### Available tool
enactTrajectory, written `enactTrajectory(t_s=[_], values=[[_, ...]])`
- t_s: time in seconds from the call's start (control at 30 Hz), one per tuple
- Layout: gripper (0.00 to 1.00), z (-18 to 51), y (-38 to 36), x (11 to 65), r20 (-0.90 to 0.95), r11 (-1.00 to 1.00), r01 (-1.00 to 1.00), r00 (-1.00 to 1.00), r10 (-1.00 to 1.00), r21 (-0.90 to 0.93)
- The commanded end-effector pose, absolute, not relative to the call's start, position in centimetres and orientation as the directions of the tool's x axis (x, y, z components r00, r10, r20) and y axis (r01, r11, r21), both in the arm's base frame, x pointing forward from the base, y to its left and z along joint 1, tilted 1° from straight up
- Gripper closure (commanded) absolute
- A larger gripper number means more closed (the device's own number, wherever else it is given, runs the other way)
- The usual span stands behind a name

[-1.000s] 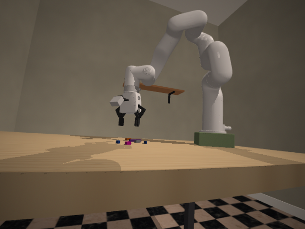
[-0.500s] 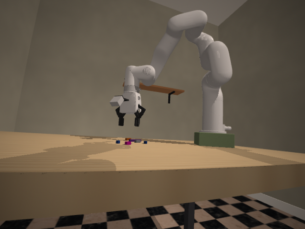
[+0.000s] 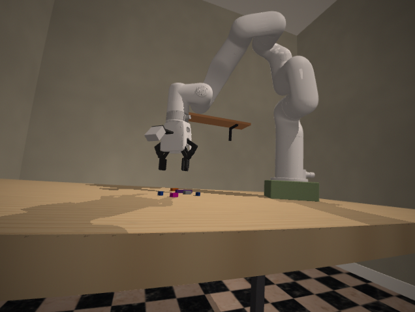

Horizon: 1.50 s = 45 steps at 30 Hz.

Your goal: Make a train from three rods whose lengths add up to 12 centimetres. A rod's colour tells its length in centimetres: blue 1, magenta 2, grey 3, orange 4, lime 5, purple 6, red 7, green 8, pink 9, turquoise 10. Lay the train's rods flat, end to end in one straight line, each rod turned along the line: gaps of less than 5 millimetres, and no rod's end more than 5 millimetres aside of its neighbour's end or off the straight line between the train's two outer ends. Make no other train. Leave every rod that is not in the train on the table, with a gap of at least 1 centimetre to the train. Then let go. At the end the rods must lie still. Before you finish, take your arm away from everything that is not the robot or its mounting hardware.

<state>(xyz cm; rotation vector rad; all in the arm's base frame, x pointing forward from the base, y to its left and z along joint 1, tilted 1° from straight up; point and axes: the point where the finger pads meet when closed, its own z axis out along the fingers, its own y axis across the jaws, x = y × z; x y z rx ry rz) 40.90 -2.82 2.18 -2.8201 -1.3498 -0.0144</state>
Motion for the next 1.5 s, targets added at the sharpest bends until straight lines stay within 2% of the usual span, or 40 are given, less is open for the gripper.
enactTrajectory(t_s=[0.0,0.07,0.1,0.37,0.47,0.5,1.47], values=[[0.0,2.5,1.3,41.6,0.011,-0.645,0.764,0.645,0.764,-0.004],[0.0,2.5,1.3,41.6,0.011,-0.645,0.764,0.645,0.764,-0.004],[0.0,2.7,4.0,41.7,0.01,-0.655,0.756,0.655,0.756,-0.004],[0.0,3.1,12.1,40.8,0.011,-0.683,0.73,0.683,0.73,-0.004],[0.0,3.1,13.0,40.6,0.011,-0.686,0.727,0.686,0.727,-0.004],[0.76,3.1,13.0,40.6,0.011,-0.686,0.727,0.686,0.727,-0.004],[0.76,3.1,13.0,40.6,0.011,-0.686,0.727,0.686,0.727,-0.004]])
